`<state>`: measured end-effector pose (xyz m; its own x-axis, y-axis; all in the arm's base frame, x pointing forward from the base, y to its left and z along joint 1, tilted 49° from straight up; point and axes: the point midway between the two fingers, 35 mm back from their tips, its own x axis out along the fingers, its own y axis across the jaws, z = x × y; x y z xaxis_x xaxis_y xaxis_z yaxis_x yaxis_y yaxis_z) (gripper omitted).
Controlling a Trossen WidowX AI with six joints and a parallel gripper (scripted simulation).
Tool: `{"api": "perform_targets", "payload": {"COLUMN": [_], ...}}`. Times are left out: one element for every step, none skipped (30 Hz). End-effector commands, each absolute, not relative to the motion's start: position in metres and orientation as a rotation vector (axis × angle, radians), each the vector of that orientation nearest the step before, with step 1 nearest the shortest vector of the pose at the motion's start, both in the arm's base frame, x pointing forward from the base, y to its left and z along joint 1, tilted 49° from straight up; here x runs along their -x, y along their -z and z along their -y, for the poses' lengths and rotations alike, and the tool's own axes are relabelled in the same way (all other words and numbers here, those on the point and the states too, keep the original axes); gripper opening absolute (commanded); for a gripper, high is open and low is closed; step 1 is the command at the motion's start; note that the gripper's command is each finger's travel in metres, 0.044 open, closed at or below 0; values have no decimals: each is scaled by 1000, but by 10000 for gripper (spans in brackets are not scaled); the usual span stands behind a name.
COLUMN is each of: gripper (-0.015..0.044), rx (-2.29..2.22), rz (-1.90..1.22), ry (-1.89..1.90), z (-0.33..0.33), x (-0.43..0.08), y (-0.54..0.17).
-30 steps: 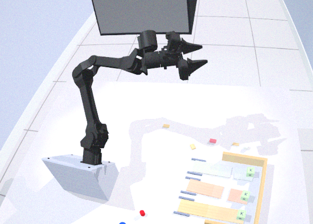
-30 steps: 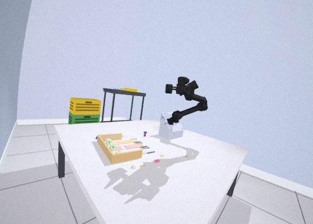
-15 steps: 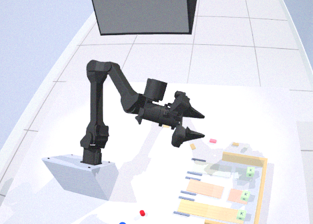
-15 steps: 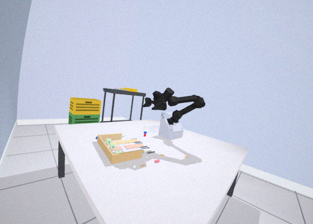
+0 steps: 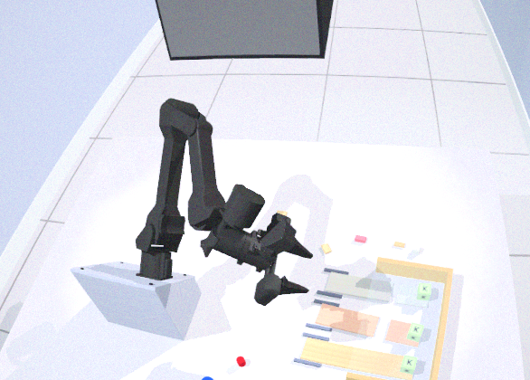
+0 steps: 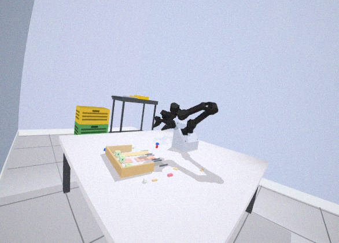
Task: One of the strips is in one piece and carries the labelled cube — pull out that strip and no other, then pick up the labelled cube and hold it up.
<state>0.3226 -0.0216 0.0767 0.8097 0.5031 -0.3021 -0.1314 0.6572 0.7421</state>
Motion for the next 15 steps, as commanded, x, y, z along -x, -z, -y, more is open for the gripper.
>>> {"api": "perform_targets", "payload": {"gripper": [400,400,400,400,374,348,321,295,269,243,216,190,164,138,111], "rx": [-779,-779,-779,-779,-779,-779,-778,-777,-775,-772,-769,-766,-762,-758,-753], "rz": [-533,-533,-533,-533,-539,-558,-591,-631,-673,-714,-756,-799,-842,-885,-927], "ry": [-387,-387,-387,-387,-386,-385,-384,-383,-383,-384,-387,-390,-395,-401,-410], "z": [19,19,19,19,19,20,21,21,22,22,22,21,21,20,18], "x": [-318,-318,-318,-318,-319,-322,-328,-334,-340,-345,-350,-355,-359,-362,-365], "y": [-71,-71,-71,-71,-70,-67,-61,-54,-47,-40,-33,-26,-19,-12,-6]}}
